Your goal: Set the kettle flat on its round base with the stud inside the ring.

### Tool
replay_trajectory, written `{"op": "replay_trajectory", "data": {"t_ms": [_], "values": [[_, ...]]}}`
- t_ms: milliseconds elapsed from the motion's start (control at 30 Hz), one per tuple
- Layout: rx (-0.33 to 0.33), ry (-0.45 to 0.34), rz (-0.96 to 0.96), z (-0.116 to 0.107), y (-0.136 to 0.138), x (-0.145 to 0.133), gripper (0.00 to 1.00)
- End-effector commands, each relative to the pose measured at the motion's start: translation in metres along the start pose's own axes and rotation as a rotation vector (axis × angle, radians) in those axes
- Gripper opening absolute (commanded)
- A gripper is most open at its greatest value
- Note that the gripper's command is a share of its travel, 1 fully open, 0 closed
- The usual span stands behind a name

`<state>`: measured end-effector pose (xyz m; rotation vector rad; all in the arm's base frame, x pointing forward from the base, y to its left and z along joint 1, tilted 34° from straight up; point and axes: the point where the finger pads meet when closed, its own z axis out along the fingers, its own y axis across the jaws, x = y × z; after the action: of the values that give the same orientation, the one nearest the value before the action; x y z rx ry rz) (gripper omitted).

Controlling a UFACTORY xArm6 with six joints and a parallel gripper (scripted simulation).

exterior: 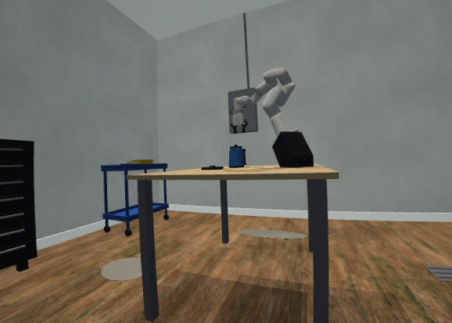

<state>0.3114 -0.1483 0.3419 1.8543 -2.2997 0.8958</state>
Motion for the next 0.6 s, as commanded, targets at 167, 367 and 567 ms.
{"op": "replay_trajectory", "data": {"t_ms": [167,367,567], "values": [[0.003,0.0,0.001,-0.001,-0.001,0.0,0.81],[0.003,0.0,0.001,0.0,-0.001,0.0,0.81],[0.003,0.0,0.001,0.009,-0.001,0.0,0.81]]}}
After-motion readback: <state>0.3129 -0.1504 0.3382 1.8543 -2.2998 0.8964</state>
